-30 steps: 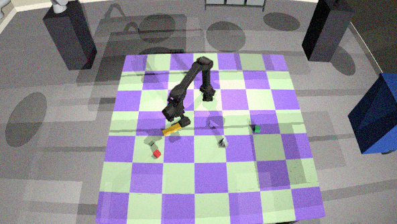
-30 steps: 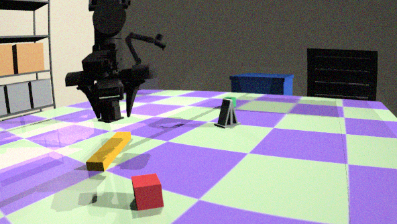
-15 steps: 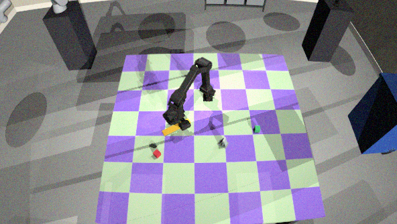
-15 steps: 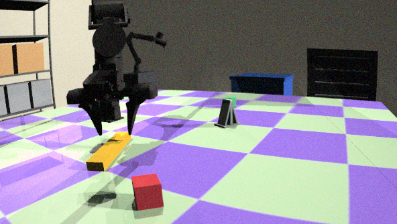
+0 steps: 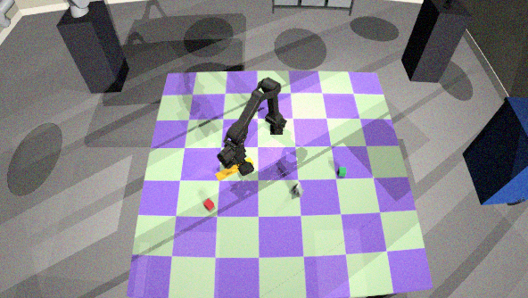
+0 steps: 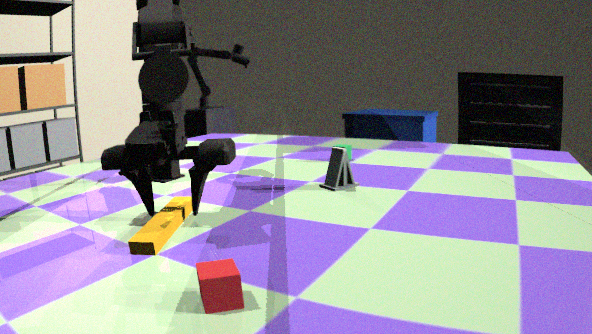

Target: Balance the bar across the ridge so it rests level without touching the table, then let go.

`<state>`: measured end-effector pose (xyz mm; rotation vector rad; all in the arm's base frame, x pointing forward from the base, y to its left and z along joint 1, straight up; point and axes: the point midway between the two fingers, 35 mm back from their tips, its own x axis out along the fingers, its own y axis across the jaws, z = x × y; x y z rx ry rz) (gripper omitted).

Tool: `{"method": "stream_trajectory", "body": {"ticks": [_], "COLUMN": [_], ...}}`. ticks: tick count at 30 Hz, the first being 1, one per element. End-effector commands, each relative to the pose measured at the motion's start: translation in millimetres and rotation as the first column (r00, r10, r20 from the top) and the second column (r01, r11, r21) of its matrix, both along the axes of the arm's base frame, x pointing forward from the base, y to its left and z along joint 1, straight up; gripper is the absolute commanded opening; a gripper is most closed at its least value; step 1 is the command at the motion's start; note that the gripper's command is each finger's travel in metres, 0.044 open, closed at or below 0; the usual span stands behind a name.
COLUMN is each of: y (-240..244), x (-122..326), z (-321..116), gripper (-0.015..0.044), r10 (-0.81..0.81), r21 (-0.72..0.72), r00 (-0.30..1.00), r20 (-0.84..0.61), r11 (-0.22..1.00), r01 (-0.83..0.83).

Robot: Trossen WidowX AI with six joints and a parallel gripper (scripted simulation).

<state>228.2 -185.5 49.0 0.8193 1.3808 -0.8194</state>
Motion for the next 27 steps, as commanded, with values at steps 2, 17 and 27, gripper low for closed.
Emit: {"method": "stream_trajectory", "body": {"ticks": [2,17,27], "y": [0.2,0.7,0.2], "x": [-1.4,-0.8,-0.3], "z": [-2.3,-1.5,2.2], "gripper": [0.0315,0.0151,0.0025], "r10": [-0.003,0.0,0.0], "r21": [-0.001,0.002,0.002], "r00": [1.0,1.0,1.0], "r20": [-0.006,-0.003,-0.003], "r11": [1.0,1.0,1.0], "r01": [0.003,0.0,0.0]}}
